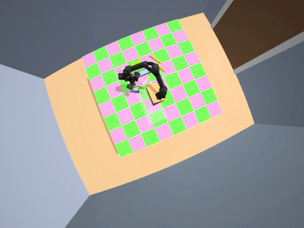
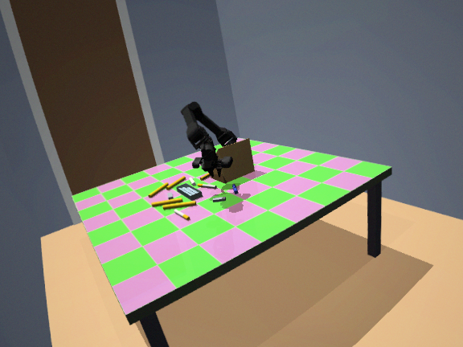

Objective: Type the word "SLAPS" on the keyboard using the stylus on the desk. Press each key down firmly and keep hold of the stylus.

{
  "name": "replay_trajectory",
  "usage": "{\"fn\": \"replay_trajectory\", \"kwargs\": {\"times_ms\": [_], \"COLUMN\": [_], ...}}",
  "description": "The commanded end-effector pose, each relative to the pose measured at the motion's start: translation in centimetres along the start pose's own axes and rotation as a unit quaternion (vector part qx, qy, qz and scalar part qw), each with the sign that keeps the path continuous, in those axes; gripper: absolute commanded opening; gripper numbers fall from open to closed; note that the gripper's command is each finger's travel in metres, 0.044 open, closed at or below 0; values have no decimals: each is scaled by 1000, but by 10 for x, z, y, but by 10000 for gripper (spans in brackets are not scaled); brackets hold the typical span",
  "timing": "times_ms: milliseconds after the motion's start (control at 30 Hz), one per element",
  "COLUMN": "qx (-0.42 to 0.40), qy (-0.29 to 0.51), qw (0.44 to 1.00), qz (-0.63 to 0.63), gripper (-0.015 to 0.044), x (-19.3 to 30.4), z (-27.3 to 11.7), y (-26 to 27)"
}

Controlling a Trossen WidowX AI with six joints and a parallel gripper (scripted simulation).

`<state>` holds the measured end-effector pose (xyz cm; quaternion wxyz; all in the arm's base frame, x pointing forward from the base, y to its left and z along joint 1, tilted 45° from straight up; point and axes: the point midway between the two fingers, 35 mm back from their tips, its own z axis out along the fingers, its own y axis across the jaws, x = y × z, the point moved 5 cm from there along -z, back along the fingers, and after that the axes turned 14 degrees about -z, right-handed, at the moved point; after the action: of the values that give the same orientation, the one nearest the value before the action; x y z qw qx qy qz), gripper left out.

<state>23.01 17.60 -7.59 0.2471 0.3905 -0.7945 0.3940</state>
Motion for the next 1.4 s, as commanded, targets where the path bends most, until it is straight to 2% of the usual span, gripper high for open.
{"fn": "replay_trajectory", "kwargs": {"times_ms": [0,167,1367], "qx": [16,25,26], "qy": [82,132,132], "qw": [987,969,969], "qz": [-139,-206,-206], "gripper": [150,150,150], "x": [-6,-11,-17], "z": [14,23,45], "y": [55,81,83]}}
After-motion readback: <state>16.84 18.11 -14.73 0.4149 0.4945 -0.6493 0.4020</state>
